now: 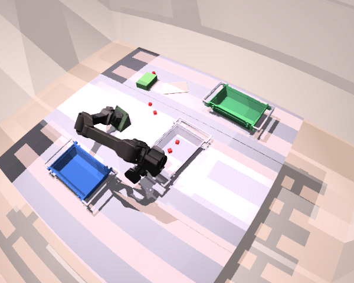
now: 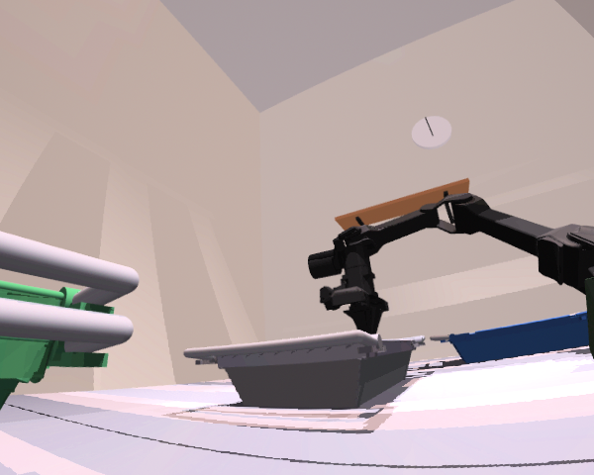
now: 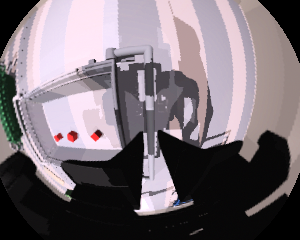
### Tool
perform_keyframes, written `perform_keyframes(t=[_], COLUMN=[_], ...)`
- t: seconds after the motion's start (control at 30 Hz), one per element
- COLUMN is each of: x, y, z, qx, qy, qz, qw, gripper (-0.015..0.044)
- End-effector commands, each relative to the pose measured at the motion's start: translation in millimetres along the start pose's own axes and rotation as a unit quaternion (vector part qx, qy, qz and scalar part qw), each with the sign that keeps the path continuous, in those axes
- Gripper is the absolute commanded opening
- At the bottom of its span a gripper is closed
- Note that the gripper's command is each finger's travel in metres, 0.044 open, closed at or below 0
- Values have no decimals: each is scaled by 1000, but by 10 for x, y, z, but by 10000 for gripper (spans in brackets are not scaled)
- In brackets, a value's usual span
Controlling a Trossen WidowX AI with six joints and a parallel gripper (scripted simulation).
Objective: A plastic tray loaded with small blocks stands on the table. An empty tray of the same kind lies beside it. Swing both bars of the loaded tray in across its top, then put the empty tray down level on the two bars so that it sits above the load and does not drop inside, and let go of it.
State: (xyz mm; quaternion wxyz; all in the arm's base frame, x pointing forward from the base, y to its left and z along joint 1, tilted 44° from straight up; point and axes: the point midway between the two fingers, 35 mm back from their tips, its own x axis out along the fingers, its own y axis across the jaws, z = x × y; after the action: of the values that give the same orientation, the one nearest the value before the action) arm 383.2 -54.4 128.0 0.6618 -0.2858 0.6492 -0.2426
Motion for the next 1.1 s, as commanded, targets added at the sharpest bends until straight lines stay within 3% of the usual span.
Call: perform_keyframes(t=[0.0,0.23,0.67,1.07], x=[154,235,-84,-43], y=[-2,-4,252,618], z=[-29,-38,-37,-40], qx=[-3,-3,-3,-3], qy=[3,3,3,3], qz=[-2,-2,-1,0], qw=[1000,1000,1000,1000], gripper=[88,88,88,88])
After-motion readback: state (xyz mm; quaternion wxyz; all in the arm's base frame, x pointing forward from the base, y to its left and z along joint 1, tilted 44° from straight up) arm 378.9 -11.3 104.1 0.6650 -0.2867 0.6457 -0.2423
